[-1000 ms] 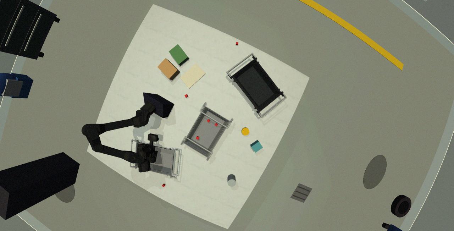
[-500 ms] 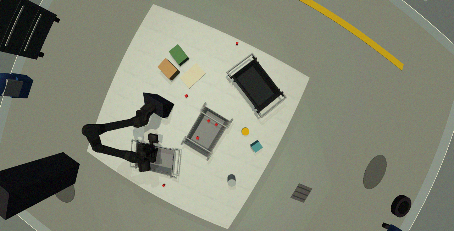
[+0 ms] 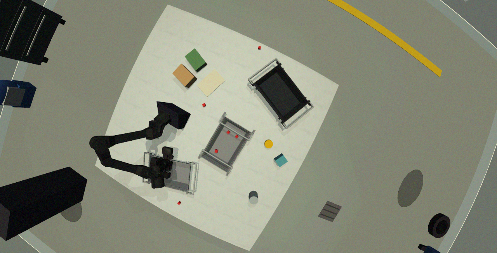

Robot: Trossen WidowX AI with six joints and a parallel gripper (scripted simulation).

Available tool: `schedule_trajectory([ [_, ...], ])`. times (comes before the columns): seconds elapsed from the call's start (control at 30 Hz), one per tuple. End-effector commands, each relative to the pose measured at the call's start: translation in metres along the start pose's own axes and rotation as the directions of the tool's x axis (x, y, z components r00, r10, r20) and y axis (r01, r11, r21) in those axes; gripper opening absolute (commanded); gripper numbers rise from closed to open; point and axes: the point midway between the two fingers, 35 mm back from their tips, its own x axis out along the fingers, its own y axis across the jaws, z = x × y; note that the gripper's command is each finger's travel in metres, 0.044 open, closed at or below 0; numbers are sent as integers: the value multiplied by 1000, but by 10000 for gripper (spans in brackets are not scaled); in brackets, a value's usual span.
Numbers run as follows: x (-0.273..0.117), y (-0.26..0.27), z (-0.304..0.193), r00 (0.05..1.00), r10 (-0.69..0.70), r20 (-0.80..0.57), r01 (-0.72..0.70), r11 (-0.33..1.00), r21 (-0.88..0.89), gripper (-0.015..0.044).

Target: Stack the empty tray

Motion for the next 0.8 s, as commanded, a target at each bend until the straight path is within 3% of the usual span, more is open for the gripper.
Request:
schedule_trajectory([
  [0.0,0,-2,0,1000,-8,-1,8,1000,-8,121],
  [0.6,-6,-1,-2,1000,-11,-2,11,1000,-7,1],
  [0.77,-26,0,-5,1000,-17,-4,17,1000,-5,0],
])
